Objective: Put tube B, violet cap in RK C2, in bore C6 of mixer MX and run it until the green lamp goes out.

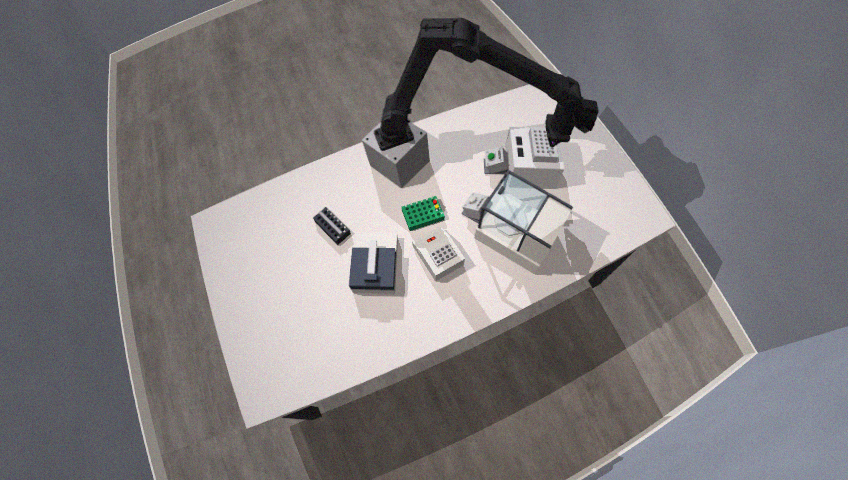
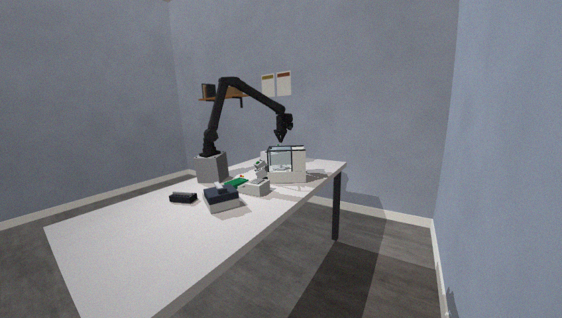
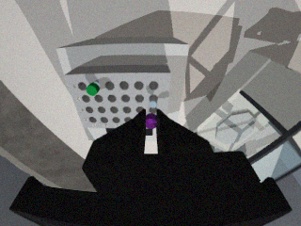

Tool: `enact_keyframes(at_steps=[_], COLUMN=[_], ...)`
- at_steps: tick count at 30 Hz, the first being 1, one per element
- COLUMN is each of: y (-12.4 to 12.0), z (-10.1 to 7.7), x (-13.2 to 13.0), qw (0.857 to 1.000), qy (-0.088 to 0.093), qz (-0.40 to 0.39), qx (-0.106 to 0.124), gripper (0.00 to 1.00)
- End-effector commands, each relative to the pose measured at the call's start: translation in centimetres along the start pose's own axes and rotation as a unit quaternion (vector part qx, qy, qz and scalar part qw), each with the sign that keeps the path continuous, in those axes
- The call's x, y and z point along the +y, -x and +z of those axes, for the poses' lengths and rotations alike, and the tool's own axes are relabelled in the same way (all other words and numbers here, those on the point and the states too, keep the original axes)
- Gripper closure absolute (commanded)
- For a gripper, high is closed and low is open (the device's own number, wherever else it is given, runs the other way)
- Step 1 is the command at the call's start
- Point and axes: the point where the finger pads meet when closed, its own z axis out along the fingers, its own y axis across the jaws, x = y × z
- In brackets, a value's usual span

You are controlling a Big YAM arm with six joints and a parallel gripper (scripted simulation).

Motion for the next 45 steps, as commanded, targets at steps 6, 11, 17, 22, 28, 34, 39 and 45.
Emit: enact_keyframes(at_steps=[6,11,17,22,28,34,39,45], y=[0.7,2.1,2.4,2.6,2.5,2.5,2.3,2.3], z=[-1.8,-3.3,-3.1,-3.0,-2.8,-2.6,-2.4,-2.5], x=[-0.9,-1.1,-1.1,-1.1,-1.1,-1.1,-1.1,-1.1], qw=[1.000,0.999,0.999,0.999,0.999,0.999,0.999,0.999], qy=[-0.001,-0.002,-0.002,-0.002,-0.002,-0.002,-0.002,-0.002], qz=[0.010,0.011,0.011,0.011,0.010,0.010,0.010,0.010], qx=[-0.026,-0.042,-0.040,-0.040,-0.037,-0.036,-0.033,-0.033], gripper=[0.91,0.91,0.91,0.91,0.91,0.91,0.91,0.91])
